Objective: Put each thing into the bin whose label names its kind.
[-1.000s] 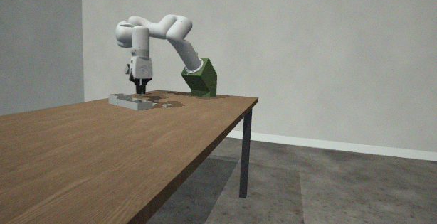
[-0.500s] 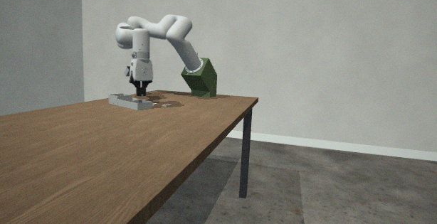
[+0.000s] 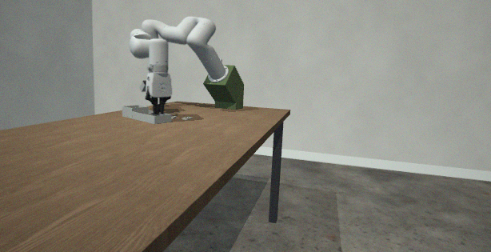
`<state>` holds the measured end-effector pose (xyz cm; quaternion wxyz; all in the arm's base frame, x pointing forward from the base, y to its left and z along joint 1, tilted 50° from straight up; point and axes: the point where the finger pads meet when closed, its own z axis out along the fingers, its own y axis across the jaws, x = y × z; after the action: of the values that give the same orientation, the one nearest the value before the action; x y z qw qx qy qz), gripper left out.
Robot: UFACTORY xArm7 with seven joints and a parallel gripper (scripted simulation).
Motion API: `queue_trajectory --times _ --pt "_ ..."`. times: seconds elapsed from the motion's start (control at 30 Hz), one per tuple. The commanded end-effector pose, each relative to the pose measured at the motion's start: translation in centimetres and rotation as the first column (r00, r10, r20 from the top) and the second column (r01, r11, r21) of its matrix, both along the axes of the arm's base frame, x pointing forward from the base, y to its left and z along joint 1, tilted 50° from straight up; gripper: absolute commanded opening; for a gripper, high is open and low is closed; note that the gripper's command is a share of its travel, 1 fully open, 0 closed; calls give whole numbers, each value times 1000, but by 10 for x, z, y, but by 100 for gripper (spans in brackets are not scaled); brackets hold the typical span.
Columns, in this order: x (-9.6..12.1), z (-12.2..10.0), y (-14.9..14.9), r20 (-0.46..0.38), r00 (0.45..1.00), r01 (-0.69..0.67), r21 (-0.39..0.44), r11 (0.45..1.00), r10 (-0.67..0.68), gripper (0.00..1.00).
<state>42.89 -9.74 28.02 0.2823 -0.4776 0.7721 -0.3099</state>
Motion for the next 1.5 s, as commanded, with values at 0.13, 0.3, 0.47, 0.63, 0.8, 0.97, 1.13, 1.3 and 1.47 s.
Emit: queue_trajectory --times 0.13,0.3,0.47,0.63,0.8,0.97,1.13,1.3,1.47 --pt "9 -6 -2 3 1000 0 -1 1000 0 0" --pt "11 -9 -3 3 1000 0 -1 1000 0 0" --pt "11 -9 -2 3 1000 0 -1 1000 0 0" --pt "11 -9 -2 3 1000 0 -1 1000 0 30" --pt "11 -9 -2 3 1000 0 -1 1000 0 30" --pt "11 -9 -2 3 1000 0 -1 1000 0 30" --pt "11 -9 -2 3 1000 0 -1 1000 0 30" --pt "9 -7 -2 3 1000 0 -1 1000 0 30" --pt "4 -3 0 3 1000 0 -1 1000 0 30"
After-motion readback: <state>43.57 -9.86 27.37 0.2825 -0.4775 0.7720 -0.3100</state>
